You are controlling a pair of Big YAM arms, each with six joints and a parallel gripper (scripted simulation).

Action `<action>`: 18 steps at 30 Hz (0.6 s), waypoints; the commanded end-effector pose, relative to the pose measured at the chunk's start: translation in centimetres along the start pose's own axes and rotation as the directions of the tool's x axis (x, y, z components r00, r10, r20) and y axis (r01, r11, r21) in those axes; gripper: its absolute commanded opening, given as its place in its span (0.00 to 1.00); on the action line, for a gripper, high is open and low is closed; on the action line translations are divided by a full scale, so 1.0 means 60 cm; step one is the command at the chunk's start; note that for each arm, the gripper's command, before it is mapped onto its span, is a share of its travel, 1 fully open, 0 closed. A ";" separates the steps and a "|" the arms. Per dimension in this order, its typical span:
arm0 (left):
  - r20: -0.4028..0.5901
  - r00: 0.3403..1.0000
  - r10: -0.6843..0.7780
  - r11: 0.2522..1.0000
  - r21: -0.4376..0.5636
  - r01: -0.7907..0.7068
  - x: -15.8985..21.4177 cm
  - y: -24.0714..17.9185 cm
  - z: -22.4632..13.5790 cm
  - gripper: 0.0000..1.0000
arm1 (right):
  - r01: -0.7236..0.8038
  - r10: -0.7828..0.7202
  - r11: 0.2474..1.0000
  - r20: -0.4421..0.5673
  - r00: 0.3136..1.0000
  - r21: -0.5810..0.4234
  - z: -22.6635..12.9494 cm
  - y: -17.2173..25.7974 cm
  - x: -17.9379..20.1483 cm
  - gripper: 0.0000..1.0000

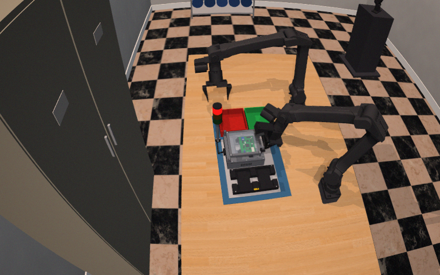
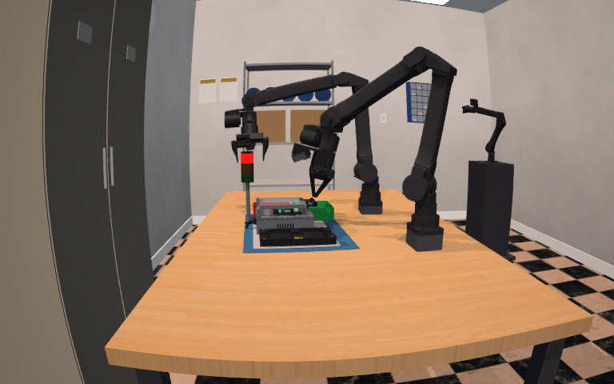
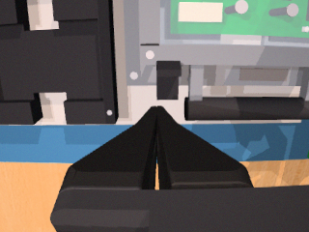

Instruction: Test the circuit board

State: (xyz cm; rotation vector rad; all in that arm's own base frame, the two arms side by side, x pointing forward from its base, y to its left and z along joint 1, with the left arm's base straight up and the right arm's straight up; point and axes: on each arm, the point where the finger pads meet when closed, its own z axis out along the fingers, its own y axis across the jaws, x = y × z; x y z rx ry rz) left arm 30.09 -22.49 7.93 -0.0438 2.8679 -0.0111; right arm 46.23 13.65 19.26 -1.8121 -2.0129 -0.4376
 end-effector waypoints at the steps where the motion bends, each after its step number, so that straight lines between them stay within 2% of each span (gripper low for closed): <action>1: -0.015 1.000 0.005 1.000 -0.012 -0.005 0.006 0.004 0.018 0.00 | 0.024 -0.024 0.999 -0.001 1.000 -0.036 -0.027 0.019 0.021 1.00; 18: -0.023 1.000 0.007 1.000 -0.020 -0.007 0.014 0.005 0.037 0.00 | 0.024 -0.024 0.999 -0.001 1.000 -0.036 -0.027 0.019 0.021 1.00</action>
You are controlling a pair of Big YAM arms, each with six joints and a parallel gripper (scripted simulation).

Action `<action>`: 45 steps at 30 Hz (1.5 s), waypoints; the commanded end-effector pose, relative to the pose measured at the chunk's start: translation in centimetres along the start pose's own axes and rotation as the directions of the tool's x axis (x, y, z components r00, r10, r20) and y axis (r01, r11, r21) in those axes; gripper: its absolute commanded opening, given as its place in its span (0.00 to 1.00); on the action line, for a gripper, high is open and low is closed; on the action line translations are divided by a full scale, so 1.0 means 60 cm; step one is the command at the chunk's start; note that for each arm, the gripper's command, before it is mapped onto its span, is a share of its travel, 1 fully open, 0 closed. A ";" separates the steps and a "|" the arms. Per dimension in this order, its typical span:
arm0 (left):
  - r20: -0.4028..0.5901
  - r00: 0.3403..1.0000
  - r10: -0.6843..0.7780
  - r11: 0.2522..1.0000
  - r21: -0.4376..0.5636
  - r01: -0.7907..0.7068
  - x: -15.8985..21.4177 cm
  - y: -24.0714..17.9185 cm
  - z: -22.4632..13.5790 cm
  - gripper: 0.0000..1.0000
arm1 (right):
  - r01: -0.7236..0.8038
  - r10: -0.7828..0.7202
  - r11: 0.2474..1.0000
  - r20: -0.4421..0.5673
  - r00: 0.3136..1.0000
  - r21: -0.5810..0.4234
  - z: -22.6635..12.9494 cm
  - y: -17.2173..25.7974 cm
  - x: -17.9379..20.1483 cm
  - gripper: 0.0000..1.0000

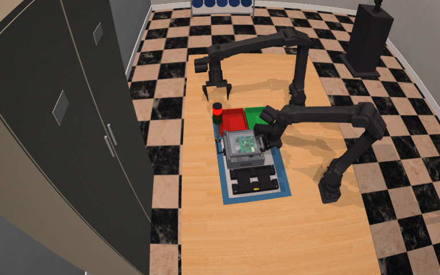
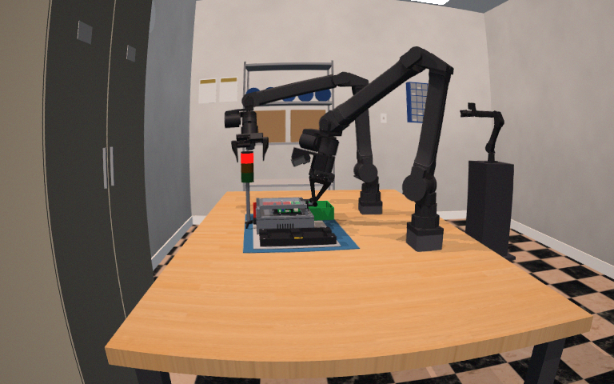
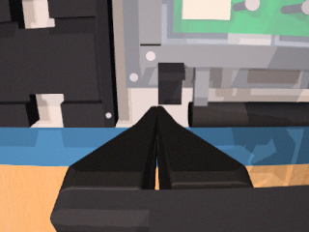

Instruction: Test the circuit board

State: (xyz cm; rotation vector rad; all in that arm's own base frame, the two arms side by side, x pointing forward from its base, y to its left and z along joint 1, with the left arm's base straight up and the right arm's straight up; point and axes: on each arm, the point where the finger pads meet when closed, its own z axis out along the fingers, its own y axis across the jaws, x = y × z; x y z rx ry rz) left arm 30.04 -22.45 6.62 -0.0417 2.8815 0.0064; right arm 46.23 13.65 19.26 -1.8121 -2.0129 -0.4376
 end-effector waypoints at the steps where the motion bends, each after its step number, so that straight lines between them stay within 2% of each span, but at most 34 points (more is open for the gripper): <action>1: -0.005 1.000 0.003 1.000 -0.005 -0.003 0.003 0.002 0.014 0.00 | 0.024 -0.024 0.999 -0.001 1.000 -0.036 -0.027 0.019 0.021 1.00; 45: -0.019 1.000 0.004 1.000 -0.020 -0.004 0.015 0.002 0.056 0.00 | 0.024 -0.024 0.999 -0.001 1.000 -0.036 -0.027 0.019 0.021 1.00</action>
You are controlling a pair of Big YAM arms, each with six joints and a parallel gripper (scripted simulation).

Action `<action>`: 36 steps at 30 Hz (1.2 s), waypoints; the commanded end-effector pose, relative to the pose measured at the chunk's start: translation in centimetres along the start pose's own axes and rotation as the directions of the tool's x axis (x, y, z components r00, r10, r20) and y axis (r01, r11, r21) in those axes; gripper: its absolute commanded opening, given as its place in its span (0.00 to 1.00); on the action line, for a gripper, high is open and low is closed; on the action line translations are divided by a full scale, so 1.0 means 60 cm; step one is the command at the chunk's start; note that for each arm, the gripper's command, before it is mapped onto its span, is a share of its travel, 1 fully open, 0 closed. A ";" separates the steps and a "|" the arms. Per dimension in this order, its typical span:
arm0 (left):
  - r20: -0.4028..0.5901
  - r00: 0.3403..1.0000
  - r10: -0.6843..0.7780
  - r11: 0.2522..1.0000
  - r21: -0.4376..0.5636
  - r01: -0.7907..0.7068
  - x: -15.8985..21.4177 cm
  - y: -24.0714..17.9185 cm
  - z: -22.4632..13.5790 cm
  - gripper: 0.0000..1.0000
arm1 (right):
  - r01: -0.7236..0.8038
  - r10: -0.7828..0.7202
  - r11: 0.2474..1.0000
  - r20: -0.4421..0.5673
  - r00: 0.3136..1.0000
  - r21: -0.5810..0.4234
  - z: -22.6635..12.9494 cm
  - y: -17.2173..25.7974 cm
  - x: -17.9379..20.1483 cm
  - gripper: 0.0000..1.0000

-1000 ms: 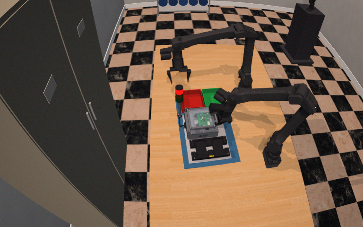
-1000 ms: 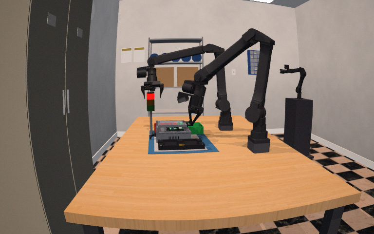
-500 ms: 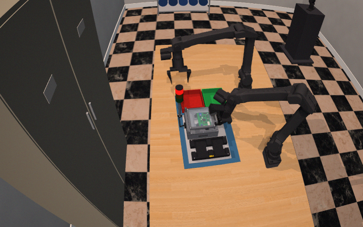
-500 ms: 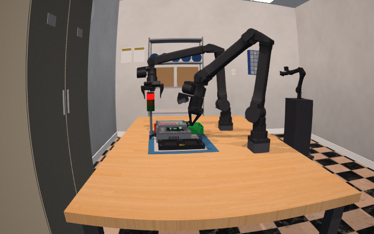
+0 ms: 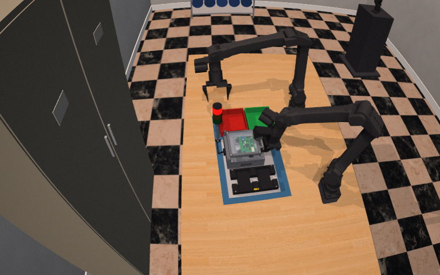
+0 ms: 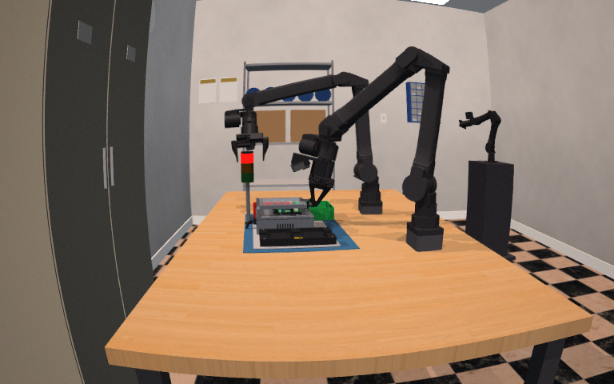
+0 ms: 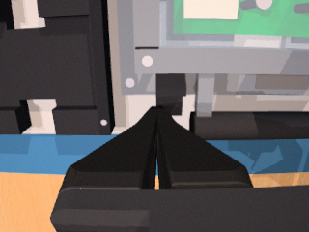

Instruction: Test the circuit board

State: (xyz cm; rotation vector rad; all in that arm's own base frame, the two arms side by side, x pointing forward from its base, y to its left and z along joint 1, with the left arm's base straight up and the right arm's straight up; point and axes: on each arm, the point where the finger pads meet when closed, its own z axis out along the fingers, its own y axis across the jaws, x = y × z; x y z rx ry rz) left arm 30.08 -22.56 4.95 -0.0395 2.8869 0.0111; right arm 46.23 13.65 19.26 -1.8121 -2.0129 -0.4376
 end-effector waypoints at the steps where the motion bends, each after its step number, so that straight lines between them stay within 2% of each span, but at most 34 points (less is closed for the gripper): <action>1: -0.017 1.000 0.003 1.000 -0.021 -0.003 0.012 0.006 0.033 0.00 | 0.024 -0.024 0.999 -0.001 1.000 -0.036 -0.027 0.019 0.021 1.00; 36: -0.031 1.000 0.005 0.999 -0.031 -0.006 0.022 0.006 0.066 0.00 | 0.024 -0.024 0.999 -0.001 1.000 -0.036 -0.027 0.019 0.021 1.00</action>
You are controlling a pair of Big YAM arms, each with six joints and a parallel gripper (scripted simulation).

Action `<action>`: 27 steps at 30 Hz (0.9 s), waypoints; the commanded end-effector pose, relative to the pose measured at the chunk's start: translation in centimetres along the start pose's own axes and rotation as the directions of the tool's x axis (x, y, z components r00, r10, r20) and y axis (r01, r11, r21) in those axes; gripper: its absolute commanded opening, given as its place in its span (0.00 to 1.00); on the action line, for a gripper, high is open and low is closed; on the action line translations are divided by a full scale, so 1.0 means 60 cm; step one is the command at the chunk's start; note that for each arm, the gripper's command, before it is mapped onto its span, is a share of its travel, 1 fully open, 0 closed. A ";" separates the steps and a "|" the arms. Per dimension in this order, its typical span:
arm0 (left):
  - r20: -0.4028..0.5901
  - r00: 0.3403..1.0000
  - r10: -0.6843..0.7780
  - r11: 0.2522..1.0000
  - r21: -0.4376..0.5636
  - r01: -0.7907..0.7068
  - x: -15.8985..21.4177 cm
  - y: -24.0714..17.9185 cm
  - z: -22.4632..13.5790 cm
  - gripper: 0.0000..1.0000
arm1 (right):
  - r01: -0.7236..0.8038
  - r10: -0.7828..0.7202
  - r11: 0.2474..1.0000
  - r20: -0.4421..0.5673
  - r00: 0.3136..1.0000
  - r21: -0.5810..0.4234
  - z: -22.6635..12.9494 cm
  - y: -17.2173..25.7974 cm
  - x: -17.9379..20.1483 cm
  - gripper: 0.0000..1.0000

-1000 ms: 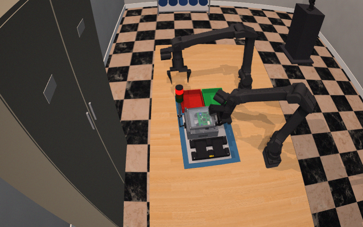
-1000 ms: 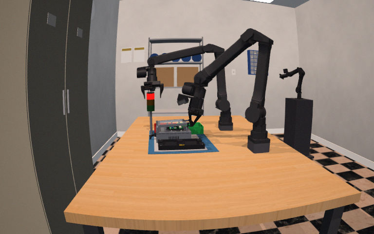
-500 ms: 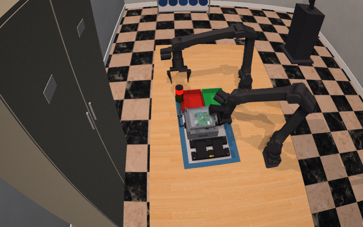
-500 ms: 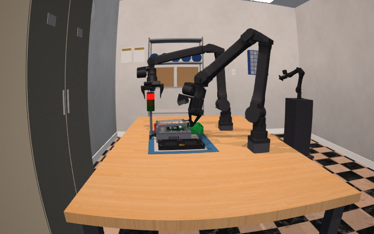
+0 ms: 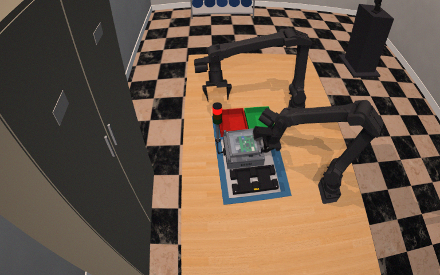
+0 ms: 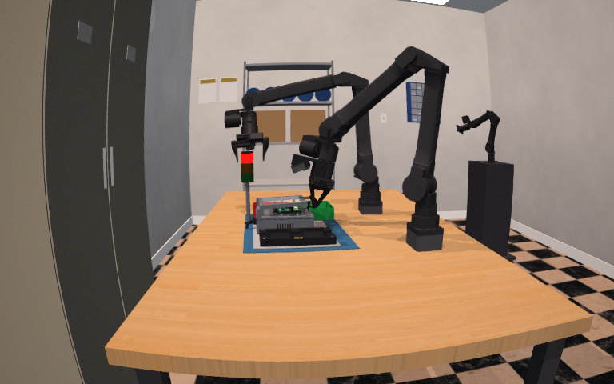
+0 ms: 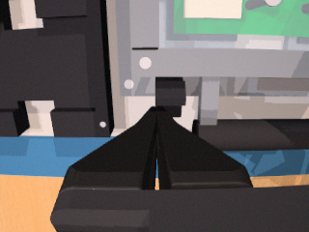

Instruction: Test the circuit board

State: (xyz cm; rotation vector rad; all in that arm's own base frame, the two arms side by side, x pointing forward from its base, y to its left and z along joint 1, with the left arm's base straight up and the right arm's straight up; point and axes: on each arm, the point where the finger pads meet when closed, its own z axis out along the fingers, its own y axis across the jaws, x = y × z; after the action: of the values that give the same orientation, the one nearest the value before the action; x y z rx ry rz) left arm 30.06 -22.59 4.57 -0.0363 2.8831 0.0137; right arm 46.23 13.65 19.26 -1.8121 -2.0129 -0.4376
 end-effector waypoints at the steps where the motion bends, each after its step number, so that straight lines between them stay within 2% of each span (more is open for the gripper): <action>1: -0.035 0.999 0.003 1.000 -0.031 -0.004 0.021 0.006 0.062 0.00 | 0.024 -0.024 0.999 -0.001 1.000 -0.036 -0.027 0.019 0.021 1.00; 11: -0.038 0.999 0.003 0.999 -0.034 -0.004 0.024 0.006 0.073 0.00 | 0.024 -0.024 0.999 -0.001 1.000 -0.036 -0.027 0.019 0.021 1.00; 13: -0.003 1.000 -0.007 1.000 -0.002 0.007 -0.012 -0.017 0.031 0.00 | 0.024 -0.024 0.999 -0.001 1.000 -0.036 -0.027 0.019 0.021 1.00; 15: -0.003 1.000 -0.007 1.000 -0.002 0.007 -0.012 -0.017 0.031 0.00 | 0.024 -0.024 0.999 -0.001 1.000 -0.036 -0.027 0.019 0.021 1.00; 18: -0.008 1.000 -0.009 1.000 -0.006 0.009 -0.017 -0.012 -0.011 0.00 | 0.024 -0.024 0.999 -0.001 1.000 -0.036 -0.027 0.019 0.021 1.00; 27: -0.016 1.000 -0.022 1.000 -0.010 0.021 -0.028 -0.010 -0.022 0.00 | 0.024 -0.024 0.999 -0.001 1.000 -0.036 -0.027 0.019 0.021 1.00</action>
State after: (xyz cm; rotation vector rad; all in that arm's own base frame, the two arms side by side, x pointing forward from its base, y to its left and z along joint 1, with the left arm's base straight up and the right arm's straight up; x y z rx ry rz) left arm 29.96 -22.56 4.97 -0.0343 2.8989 0.0318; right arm 46.23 13.65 19.26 -1.8121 -2.0129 -0.4376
